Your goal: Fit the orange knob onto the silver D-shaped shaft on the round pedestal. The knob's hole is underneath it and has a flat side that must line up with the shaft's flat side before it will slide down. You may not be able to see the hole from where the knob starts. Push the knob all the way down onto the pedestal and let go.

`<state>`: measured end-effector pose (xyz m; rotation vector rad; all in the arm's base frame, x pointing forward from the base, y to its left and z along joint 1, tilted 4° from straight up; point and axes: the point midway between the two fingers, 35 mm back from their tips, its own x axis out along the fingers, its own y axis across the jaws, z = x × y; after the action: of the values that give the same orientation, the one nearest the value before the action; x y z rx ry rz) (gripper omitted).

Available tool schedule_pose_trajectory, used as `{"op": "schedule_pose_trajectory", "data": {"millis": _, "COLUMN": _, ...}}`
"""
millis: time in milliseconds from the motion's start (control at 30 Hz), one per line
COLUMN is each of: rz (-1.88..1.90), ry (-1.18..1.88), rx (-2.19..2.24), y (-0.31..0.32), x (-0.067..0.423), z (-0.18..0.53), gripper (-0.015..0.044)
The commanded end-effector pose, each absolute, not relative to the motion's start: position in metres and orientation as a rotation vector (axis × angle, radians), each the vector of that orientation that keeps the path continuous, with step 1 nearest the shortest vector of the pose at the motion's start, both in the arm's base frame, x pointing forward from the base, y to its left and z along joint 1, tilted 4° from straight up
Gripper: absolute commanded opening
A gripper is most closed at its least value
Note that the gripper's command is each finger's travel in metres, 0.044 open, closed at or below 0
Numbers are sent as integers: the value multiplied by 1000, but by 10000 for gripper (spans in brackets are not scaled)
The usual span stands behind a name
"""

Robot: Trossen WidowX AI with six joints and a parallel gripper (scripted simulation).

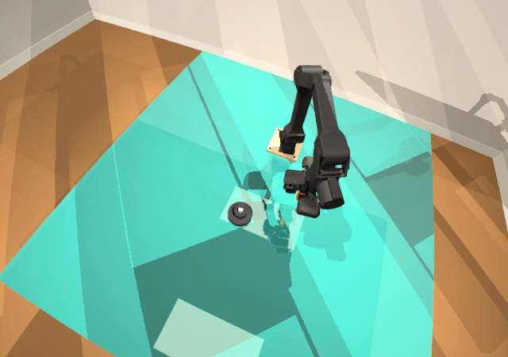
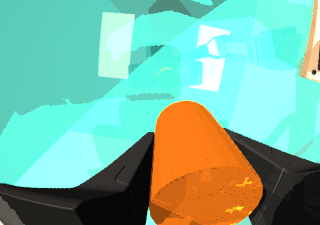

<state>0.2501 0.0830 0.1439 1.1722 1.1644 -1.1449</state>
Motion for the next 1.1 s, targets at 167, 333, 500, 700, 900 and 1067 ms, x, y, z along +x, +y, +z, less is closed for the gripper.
{"op": "schedule_pose_trajectory", "data": {"millis": 167, "rz": -1142, "ry": 1155, "rx": 1181, "y": 81, "x": 241, "z": 182, "gripper": 0}}
{"op": "schedule_pose_trajectory", "data": {"millis": 333, "rz": -1117, "ry": 1136, "rx": 1193, "y": 82, "x": 242, "z": 182, "gripper": 0}}
{"op": "schedule_pose_trajectory", "data": {"millis": 500, "rz": -1046, "ry": 1074, "rx": 1231, "y": 81, "x": 242, "z": 189, "gripper": 0}}
{"op": "schedule_pose_trajectory", "data": {"millis": 700, "rz": -946, "ry": 981, "rx": 1282, "y": 80, "x": 242, "z": 201, "gripper": 0}}
{"op": "schedule_pose_trajectory", "data": {"millis": 900, "rz": -846, "ry": 887, "rx": 1329, "y": 79, "x": 241, "z": 214, "gripper": 0}}
{"op": "schedule_pose_trajectory", "data": {"millis": 1067, "rz": -762, "ry": 808, "rx": 1364, "y": 78, "x": 241, "z": 224, "gripper": 0}}
